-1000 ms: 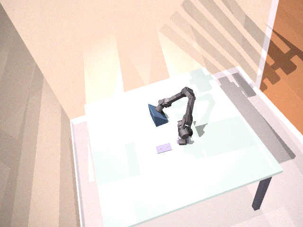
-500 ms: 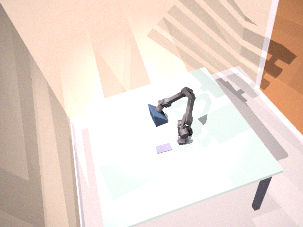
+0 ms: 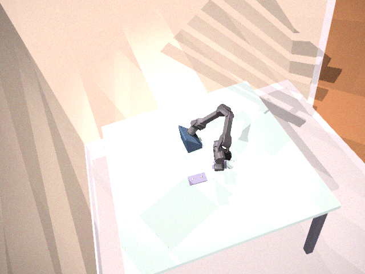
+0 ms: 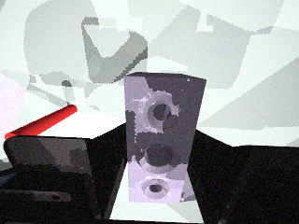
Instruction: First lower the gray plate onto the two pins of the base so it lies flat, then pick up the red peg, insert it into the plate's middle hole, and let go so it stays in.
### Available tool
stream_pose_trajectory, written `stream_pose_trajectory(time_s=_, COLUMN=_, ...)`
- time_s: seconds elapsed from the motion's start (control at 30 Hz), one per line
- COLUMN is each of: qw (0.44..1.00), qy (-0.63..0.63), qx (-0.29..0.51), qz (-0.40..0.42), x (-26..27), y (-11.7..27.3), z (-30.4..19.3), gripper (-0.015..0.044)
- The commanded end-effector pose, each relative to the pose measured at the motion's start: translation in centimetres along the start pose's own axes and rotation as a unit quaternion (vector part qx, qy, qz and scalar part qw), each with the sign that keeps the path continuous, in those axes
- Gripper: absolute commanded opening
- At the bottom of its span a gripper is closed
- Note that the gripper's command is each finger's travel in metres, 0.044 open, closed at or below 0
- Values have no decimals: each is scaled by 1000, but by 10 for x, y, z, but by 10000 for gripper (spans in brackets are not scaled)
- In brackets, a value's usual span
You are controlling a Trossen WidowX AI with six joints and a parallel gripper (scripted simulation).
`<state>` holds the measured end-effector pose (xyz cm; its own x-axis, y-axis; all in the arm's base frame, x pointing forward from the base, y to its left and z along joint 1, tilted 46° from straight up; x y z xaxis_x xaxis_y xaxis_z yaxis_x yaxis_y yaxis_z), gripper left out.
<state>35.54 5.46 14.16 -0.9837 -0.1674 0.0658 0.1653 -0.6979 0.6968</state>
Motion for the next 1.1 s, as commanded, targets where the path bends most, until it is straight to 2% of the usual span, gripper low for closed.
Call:
stream_pose_trajectory(time_s=0.0, qw=1000, qy=3, qx=3, qz=-4, x=-1, y=15, z=-1, gripper=0)
stream_pose_trajectory(time_s=0.67, qw=1000, qy=3, qx=0, qz=-2, x=8, y=79, z=-3, gripper=0)
stream_pose_trajectory(time_s=1.07, qw=1000, qy=21, qx=1, qz=-2, x=1, y=71, z=-24, gripper=0)
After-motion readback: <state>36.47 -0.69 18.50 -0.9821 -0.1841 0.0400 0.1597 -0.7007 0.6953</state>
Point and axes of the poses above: the point midway between the two fingers, 35 mm back from their tips, its own y axis back along the fingers, its own x axis across the jaws, z = x × y, the point moved 10 cm from there along y, back along the fingers, and after that the axes turned 15 degrees about y, right-handed, at the moved point
